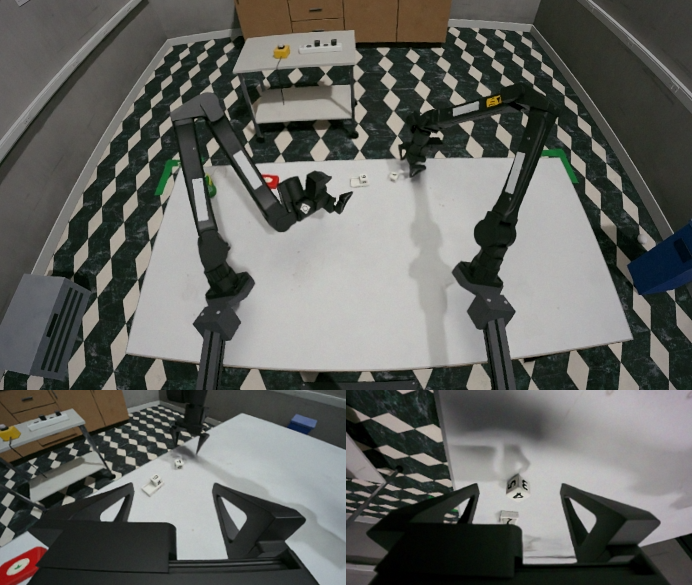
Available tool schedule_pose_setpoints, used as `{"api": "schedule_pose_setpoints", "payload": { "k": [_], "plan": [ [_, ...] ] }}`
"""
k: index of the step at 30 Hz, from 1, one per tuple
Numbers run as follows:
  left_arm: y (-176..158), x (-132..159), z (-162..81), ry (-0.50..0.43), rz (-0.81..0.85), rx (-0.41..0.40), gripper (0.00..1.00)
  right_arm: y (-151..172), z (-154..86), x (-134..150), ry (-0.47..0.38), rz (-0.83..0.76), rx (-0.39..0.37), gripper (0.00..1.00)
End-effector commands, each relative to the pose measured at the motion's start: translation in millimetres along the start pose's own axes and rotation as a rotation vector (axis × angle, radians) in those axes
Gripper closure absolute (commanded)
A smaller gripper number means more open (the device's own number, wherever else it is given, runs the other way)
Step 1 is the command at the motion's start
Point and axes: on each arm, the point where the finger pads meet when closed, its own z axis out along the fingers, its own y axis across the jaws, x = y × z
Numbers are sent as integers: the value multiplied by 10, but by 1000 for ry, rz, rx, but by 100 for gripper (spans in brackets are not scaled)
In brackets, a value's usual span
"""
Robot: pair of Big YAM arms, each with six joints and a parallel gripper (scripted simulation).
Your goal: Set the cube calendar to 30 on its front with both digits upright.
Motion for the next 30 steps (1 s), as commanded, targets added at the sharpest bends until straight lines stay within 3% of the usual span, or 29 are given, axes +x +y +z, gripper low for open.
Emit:
{"api": "schedule_pose_setpoints", "payload": {
  "k": [1,5,9,15,17,30],
  "plan": [
    [11,-47,-2,-13,-6,-6,0,61,-39,27,4,19,-19,0],
    [11,-47,-2,-13,-6,-6,0,45,-39,26,3,17,-12,0],
    [11,-47,-2,-13,-6,-6,0,157,1,182,24,-105,-36,45],
    [11,-47,-2,-13,-6,-6,0,357,-1,559,122,-404,-120,47],
    [11,-47,-2,-13,-6,-6,0,357,-1,559,122,-404,-120,47],
    [11,-47,-2,-13,-6,-6,0,573,-7,1189,178,-998,-257,47]
  ]
}}
